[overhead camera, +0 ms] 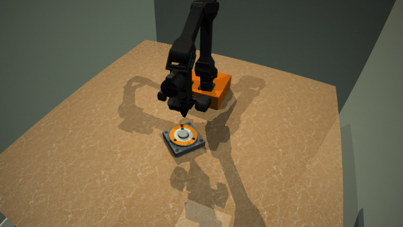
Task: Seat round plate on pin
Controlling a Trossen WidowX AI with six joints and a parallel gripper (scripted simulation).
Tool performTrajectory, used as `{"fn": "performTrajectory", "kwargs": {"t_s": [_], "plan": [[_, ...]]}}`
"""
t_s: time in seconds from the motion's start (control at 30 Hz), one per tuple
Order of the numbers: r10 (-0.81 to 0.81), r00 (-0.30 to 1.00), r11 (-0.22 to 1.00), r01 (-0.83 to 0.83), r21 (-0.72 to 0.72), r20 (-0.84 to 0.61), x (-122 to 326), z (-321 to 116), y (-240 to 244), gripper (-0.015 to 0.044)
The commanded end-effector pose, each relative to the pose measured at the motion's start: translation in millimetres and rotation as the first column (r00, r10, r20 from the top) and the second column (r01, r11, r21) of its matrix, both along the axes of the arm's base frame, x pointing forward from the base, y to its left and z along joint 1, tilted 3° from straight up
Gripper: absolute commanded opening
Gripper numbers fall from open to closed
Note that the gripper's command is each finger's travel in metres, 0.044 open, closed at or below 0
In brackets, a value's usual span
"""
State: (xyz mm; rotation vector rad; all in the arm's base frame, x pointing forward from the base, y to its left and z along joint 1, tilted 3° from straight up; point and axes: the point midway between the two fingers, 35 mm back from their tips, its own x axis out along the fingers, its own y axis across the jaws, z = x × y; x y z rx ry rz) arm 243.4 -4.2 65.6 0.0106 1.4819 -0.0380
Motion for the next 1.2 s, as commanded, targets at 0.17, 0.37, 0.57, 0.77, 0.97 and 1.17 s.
{"fn": "performTrajectory", "kwargs": {"t_s": [0.17, 0.37, 0.57, 0.77, 0.97, 1.17], "plan": [[-0.025, 0.999, 0.999, 0.024, -0.024, -0.048, -13, -7, 3, 0.0000], [-0.025, 0.999, 0.999, 0.024, -0.025, -0.048, -11, -38, 2, 0.0000], [-0.025, 0.999, 0.999, 0.024, -0.025, -0.048, -11, -52, 1, 0.0000], [-0.025, 0.999, 0.999, 0.024, -0.025, -0.048, -10, -52, -3, 0.0000], [-0.025, 0.999, 0.999, 0.024, -0.026, -0.048, -8, -51, -11, 0.0000], [-0.025, 0.999, 0.999, 0.024, -0.027, -0.047, -3, -52, -18, 0.0000]]}}
